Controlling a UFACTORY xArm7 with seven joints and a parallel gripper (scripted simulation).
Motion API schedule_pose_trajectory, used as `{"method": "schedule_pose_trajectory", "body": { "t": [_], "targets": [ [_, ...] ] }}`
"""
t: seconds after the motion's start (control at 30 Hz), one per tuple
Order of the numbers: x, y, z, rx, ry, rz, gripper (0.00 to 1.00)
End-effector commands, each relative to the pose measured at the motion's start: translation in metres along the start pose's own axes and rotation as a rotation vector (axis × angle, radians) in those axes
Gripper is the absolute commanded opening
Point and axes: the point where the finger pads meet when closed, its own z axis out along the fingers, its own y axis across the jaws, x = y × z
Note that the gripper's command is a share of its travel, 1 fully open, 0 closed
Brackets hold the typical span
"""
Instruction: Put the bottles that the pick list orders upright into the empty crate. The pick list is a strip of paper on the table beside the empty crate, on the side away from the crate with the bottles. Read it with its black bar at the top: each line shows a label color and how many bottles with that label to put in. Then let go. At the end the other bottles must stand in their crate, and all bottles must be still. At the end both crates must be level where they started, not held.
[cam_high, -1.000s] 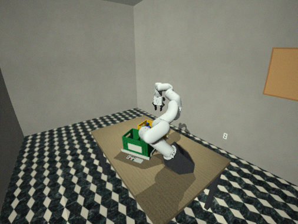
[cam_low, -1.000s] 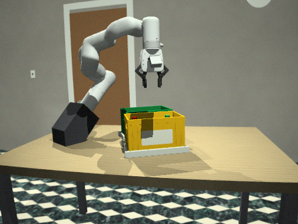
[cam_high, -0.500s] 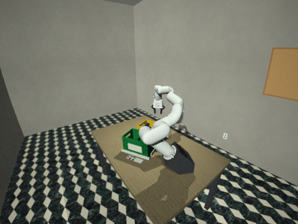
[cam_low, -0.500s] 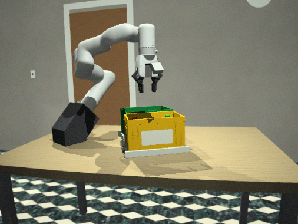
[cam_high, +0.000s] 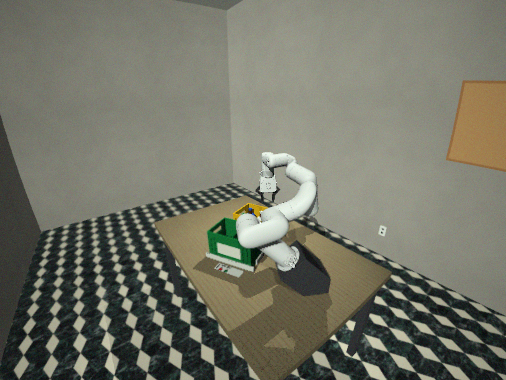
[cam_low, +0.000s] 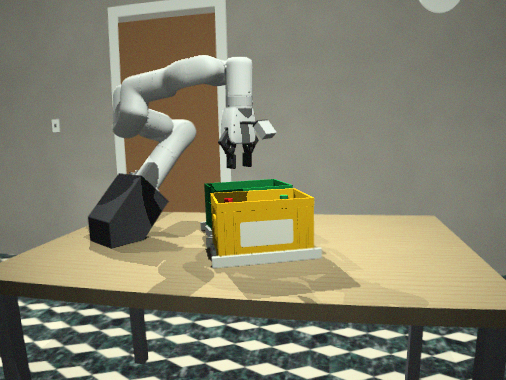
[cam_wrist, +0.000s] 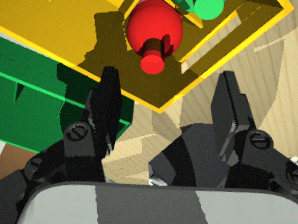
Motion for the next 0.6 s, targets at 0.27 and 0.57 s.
{"method": "schedule_pose_trajectory", "body": {
  "t": [0.27, 0.57],
  "targets": [
    [-0.049, -0.01, 0.029, 0.004, 0.035, -0.141, 0.65],
    [-0.063, -0.013, 0.038, 0.004, 0.035, -0.141, 0.65]
  ]
}}
